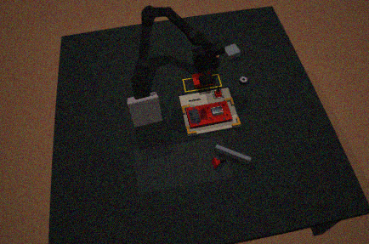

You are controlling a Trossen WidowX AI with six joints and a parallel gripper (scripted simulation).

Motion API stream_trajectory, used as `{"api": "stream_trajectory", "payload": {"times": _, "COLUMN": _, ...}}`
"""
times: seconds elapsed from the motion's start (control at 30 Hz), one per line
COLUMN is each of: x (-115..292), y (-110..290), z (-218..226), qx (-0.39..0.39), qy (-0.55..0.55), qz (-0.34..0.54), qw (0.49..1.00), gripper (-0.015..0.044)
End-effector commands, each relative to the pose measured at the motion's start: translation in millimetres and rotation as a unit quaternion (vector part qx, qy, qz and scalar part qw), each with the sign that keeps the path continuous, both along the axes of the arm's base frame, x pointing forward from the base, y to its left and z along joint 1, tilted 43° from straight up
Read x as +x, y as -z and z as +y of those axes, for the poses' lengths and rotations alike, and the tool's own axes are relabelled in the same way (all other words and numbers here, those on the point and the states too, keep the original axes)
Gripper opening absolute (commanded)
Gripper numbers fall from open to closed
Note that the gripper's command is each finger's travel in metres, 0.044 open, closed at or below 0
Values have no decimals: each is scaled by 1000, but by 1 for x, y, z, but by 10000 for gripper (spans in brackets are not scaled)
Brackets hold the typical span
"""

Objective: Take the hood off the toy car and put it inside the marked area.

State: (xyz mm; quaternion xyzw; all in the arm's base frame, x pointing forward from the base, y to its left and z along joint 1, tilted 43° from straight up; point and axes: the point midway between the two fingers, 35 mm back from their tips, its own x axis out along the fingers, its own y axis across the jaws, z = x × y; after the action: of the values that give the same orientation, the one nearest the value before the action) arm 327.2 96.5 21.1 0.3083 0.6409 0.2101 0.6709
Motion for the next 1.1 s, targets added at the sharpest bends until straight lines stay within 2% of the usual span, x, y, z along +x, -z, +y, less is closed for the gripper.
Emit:
{"api": "stream_trajectory", "payload": {"times": 0.0, "x": -1, "y": 2, "z": 2, "qx": 2, "qy": 2, "qz": 3, "qw": 1000, "gripper": 0}}
{"api": "stream_trajectory", "payload": {"times": 0.77, "x": 0, "y": 10, "z": 9, "qx": 2, "qy": 2, "qz": 3, "qw": 1000, "gripper": 0}}
{"api": "stream_trajectory", "payload": {"times": 1.07, "x": 1, "y": 8, "z": 8, "qx": 2, "qy": 0, "qz": 0, "qw": 1000, "gripper": 236}}
